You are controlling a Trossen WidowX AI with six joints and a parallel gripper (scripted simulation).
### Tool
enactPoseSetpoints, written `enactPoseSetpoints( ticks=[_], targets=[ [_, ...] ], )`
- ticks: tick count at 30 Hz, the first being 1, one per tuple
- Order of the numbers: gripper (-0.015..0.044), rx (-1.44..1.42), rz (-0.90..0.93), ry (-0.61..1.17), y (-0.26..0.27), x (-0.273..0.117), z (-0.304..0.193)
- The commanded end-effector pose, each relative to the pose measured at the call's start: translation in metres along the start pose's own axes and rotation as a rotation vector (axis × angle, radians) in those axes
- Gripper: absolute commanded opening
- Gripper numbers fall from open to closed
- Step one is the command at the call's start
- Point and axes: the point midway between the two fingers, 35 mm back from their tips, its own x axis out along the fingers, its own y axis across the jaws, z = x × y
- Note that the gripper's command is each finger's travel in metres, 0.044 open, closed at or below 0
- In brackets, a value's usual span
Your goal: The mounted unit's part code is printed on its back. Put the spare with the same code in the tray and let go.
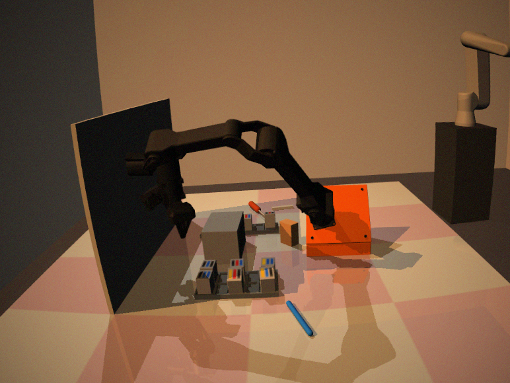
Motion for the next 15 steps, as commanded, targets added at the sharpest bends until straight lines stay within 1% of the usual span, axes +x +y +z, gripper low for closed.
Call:
enactPoseSetpoints(
  ticks=[1, 5, 7, 15],
  targets=[
    [0.0440, 0.206, 0.043, -0.003, -0.057, -0.017, -0.028],
    [0.0440, 0.428, 0.104, -0.031, -0.110, -0.038, -0.067],
    [0.0440, 0.497, 0.127, -0.045, -0.125, -0.045, -0.081],
    [0.0440, 0.506, 0.130, -0.047, -0.126, -0.046, -0.083]
  ],
)
